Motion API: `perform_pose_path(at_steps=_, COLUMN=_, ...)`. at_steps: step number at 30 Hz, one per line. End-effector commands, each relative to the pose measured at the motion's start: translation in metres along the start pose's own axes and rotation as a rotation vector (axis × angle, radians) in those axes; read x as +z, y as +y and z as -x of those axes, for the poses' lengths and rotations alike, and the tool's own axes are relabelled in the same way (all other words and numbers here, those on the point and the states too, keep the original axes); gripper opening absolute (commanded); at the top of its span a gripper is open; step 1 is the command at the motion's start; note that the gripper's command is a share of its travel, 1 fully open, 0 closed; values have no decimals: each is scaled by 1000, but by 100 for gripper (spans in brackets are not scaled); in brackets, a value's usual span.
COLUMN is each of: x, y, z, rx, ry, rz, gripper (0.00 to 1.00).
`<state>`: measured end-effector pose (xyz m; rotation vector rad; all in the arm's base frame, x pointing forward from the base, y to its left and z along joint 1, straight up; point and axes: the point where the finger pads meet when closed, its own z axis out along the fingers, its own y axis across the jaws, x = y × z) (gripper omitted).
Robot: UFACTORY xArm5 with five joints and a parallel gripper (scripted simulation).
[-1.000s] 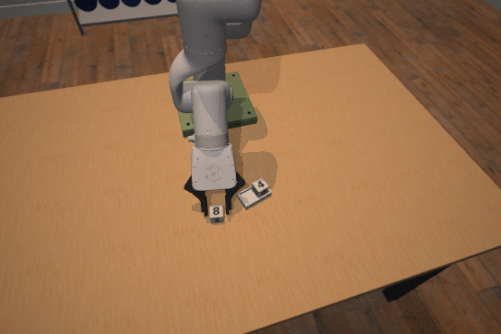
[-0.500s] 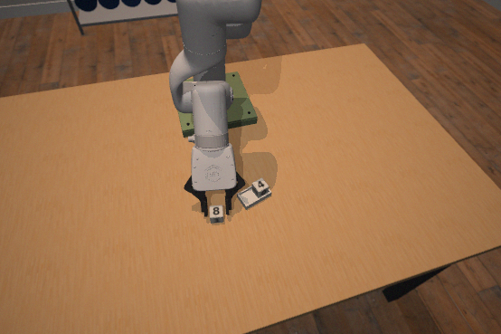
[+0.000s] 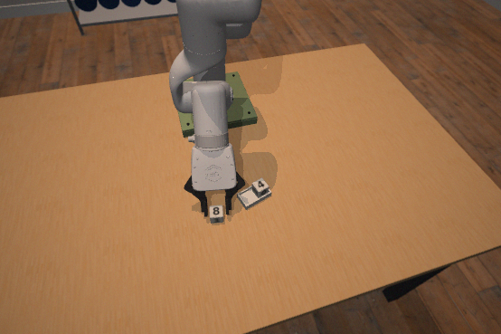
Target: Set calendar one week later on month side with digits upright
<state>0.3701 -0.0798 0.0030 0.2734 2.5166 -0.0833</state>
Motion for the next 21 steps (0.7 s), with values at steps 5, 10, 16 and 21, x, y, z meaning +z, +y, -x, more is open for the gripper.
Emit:
perform_pose_path(at_steps=5, x=0, y=0, z=1, rx=0, ry=-2, rz=0, gripper=49)
perform_pose_path(at_steps=10, x=0, y=0, z=1, rx=0, ry=-2, rz=0, gripper=49)
perform_pose_path(at_steps=16, x=0, y=0, z=1, rx=0, ry=-2, rz=0, gripper=29)
perform_pose_path(at_steps=21, x=0, y=0, z=1, rx=0, ry=-2, rz=0, gripper=29)
